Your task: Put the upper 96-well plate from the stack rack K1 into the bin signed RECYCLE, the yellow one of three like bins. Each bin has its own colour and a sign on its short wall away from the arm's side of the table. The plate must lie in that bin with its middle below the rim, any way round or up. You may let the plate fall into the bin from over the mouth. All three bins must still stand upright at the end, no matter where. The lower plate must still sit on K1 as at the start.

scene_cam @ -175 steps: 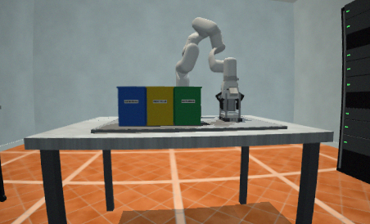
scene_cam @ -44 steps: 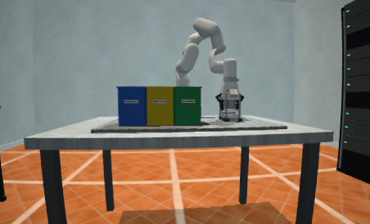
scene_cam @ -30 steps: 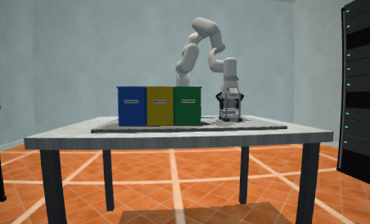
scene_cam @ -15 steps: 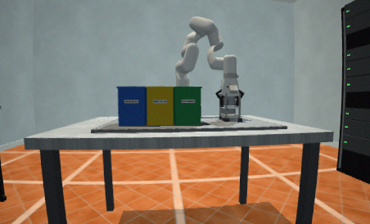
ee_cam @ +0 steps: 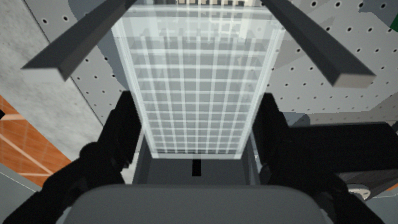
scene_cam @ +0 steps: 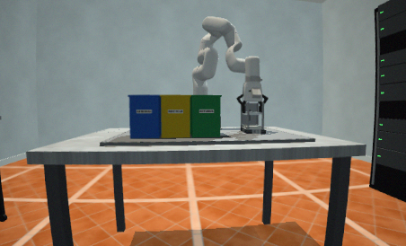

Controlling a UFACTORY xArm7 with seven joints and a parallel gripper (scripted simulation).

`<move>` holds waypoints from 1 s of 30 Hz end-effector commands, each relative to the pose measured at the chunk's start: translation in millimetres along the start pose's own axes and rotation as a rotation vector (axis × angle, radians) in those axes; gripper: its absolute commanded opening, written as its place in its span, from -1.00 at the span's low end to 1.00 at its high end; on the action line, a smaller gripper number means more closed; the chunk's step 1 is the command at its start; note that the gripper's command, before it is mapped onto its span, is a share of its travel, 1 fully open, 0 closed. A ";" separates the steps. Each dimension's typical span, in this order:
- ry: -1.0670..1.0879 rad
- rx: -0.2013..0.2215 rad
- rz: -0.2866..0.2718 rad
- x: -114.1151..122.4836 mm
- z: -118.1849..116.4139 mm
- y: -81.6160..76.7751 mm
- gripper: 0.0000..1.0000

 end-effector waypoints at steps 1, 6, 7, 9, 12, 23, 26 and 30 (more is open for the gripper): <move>0.001 0.002 0.008 0.2 -0.7 -7.2 -1.00; 0.001 0.003 0.008 0.2 -0.7 -15.5 -1.00; 0.001 0.003 0.008 0.2 -0.7 -17.2 -1.00; 0.001 0.003 0.008 0.2 -0.7 -20.5 -1.00; 0.001 0.003 0.008 0.2 -0.7 -25.5 -1.00; 0.001 0.002 0.008 0.4 -0.9 -40.6 -1.00; 0.001 0.002 0.008 0.4 -0.9 -45.6 -1.00; 0.001 0.002 0.008 0.5 -0.9 -52.3 -1.00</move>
Point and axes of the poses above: the point where the finger pads meet when closed, its own y axis out along the fingers, its own z axis across the jaws, x = y × z, the point moved 6 cm from there along -y, back along the fingers, and after that the axes turned 8 degrees about -y, right-handed, at the moved point
